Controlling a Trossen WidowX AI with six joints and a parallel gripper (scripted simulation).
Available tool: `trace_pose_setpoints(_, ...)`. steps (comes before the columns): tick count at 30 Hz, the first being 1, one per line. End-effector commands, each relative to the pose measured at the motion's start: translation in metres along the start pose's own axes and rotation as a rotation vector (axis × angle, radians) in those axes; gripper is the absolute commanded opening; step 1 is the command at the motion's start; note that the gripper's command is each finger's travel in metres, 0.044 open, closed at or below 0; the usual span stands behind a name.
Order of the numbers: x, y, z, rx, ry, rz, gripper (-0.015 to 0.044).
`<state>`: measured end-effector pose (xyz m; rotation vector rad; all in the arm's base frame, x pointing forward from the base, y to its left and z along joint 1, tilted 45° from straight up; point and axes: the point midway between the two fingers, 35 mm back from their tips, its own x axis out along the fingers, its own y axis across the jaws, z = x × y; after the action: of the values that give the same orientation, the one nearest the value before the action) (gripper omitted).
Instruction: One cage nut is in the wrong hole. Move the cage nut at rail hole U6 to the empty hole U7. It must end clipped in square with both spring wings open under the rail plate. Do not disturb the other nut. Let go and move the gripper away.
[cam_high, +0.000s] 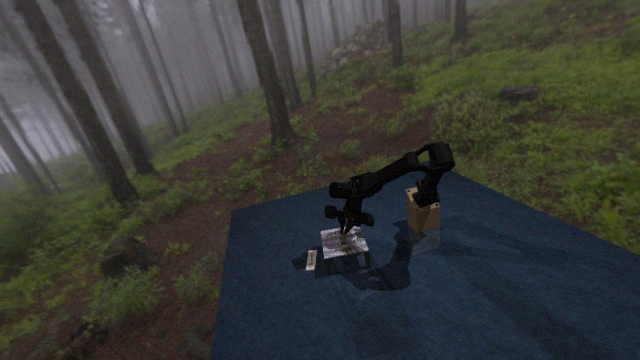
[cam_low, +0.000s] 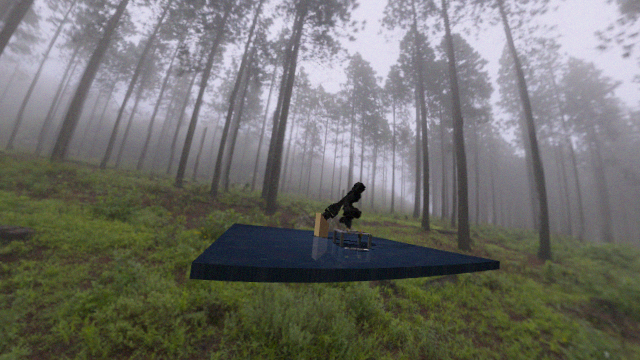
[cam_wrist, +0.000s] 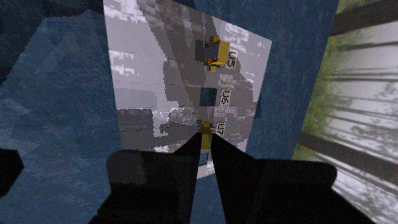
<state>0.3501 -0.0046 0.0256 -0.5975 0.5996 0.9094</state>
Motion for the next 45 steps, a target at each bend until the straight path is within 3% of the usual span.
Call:
trace_pose_setpoints(1, 0.0002, 0.0007, -0.0007, 0.004, 0.003, -0.003, 0.0025)
trace_pose_setpoints(45, -0.0003, 0.0053, -0.0006, 0.006, 0.004, -0.051, 0.0025)
